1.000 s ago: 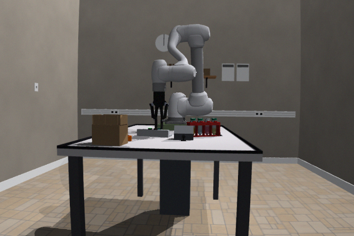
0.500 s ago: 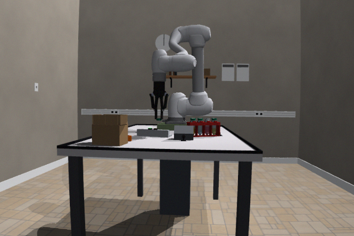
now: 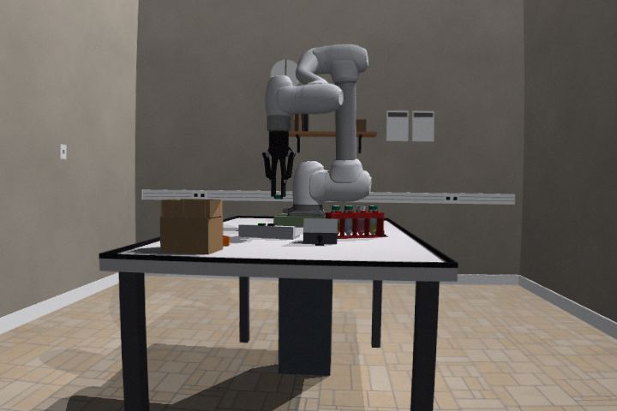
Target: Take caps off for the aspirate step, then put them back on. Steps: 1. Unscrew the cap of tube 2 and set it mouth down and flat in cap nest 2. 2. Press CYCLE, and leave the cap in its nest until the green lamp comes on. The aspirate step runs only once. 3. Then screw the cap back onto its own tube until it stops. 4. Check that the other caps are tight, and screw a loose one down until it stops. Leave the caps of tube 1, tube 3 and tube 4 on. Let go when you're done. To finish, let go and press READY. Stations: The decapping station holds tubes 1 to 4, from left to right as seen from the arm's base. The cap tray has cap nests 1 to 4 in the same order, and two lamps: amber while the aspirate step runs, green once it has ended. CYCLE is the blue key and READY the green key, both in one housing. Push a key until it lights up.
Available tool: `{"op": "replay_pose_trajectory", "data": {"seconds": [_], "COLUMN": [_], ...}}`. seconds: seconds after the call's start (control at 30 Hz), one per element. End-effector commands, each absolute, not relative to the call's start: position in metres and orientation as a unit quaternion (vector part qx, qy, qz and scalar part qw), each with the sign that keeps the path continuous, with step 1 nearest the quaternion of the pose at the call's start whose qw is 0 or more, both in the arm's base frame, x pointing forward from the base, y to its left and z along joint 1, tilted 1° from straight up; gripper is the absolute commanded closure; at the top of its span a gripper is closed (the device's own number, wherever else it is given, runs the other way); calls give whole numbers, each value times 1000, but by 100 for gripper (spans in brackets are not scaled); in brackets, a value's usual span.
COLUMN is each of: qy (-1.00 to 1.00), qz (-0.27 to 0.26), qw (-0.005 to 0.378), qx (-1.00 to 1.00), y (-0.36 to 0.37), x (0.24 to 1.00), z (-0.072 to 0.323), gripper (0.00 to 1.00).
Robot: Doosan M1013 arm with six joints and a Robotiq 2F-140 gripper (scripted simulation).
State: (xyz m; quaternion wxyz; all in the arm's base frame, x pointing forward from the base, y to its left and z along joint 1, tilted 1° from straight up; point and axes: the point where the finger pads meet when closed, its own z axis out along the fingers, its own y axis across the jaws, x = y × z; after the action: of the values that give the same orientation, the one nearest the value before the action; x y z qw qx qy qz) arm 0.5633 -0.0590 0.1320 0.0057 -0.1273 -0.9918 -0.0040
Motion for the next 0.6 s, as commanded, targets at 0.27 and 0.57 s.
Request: {"op": "replay_pose_trajectory", "data": {"seconds": [0.27, 0.57], "qy": [-906, -817], "qz": [-2, -1], "qw": [6, 7], "qx": [-422, -576], "y": [4, 40], "x": [554, 549], "z": [133, 134], "gripper": [70, 70]}}
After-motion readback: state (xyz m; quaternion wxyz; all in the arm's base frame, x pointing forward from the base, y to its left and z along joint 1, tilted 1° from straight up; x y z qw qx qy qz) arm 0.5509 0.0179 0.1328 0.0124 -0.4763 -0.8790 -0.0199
